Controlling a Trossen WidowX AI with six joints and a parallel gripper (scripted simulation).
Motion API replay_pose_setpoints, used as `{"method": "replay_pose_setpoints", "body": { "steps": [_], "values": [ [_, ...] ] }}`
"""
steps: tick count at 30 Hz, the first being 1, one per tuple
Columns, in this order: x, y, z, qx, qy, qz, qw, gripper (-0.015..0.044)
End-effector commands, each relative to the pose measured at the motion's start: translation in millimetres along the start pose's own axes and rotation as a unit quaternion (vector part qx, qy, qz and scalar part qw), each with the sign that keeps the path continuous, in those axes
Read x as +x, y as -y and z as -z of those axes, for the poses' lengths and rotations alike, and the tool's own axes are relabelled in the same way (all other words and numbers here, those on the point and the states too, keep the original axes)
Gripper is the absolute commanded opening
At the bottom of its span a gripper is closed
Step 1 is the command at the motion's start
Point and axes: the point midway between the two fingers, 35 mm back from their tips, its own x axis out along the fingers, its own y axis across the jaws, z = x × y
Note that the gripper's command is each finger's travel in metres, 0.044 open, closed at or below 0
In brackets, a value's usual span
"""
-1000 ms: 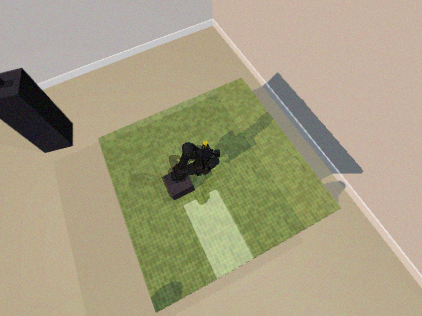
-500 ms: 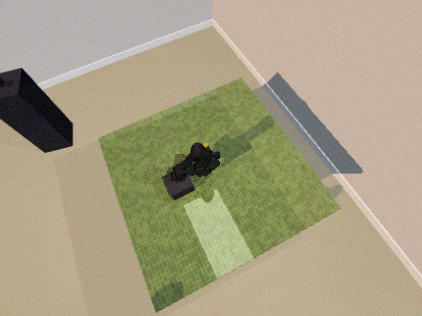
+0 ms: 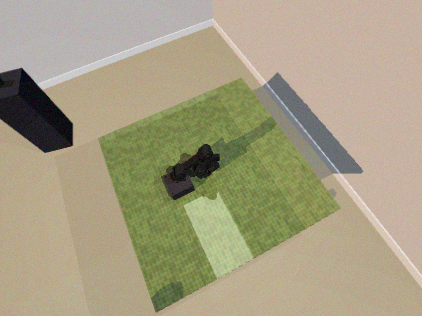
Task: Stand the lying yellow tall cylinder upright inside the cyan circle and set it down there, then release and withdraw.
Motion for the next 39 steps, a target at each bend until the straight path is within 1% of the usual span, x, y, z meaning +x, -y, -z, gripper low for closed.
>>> {"method": "replay_pose_setpoints", "body": {
  "steps": [1, 12, 23, 34, 39],
  "values": [
    [0.3, -2.0, 5.8, -0.004, 0.002, -0.001, 1.0, 0.0105],
    [-0.2, -2.6, 27.0, 0.001, 0.0, 0.0, 1.0, 0.0105],
    [-0.2, -2.6, 27.5, 0.001, 0.0, 0.0, 1.0, 0.0105],
    [-0.2, -2.6, 27.5, 0.001, 0.0, 0.0, 1.0, 0.0394],
    [-0.3, -2.4, 27.0, 0.001, 0.0, 0.0, 1.0, 0.04]
  ]
}}
